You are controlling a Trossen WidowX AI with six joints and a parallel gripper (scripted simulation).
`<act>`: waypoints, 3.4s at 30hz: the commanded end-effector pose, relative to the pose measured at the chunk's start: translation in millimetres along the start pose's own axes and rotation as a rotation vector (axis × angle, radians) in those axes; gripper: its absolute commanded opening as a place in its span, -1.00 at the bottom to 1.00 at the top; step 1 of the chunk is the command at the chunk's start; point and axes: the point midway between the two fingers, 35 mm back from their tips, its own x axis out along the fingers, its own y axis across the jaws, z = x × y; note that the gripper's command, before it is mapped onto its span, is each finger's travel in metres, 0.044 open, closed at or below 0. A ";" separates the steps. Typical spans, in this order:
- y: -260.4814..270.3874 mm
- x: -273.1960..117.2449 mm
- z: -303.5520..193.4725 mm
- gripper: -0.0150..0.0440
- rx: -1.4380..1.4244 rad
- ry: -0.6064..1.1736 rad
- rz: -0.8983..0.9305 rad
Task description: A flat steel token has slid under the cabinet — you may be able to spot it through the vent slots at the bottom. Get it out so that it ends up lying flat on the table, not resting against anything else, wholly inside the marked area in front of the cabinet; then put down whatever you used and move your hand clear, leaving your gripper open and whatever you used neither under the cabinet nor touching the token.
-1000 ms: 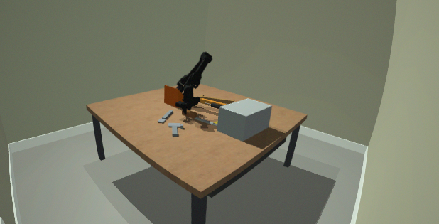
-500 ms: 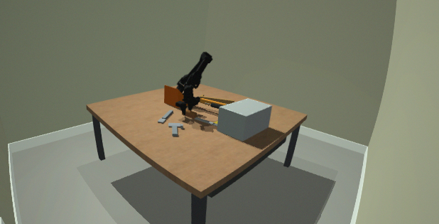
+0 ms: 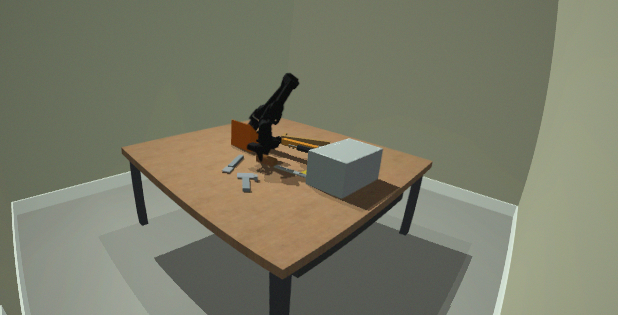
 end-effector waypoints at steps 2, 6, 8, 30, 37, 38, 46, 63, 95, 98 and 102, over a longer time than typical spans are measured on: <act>0.0 -0.3 0.4 -0.16 -0.001 -0.001 0.000; 0.0 -0.3 0.4 -0.38 -0.001 -0.001 0.000; 0.0 -0.3 0.4 -0.49 -0.001 -0.001 0.000; -0.8 -0.4 25.8 -0.49 -0.001 -0.001 0.000; -1.1 -0.4 35.6 -0.49 -0.002 -0.002 0.001; -1.1 -0.4 36.9 -0.49 -0.002 -0.002 0.001; -1.3 -0.5 47.4 -0.49 -0.002 -0.002 0.001; -1.8 -0.6 69.0 -0.49 -0.003 -0.003 0.001; -2.5 -0.9 106.3 -0.49 -0.004 -0.004 0.001; -2.6 -0.9 109.5 -0.49 -0.004 -0.004 0.001; -2.6 -1.0 113.8 -0.49 -0.004 -0.005 0.001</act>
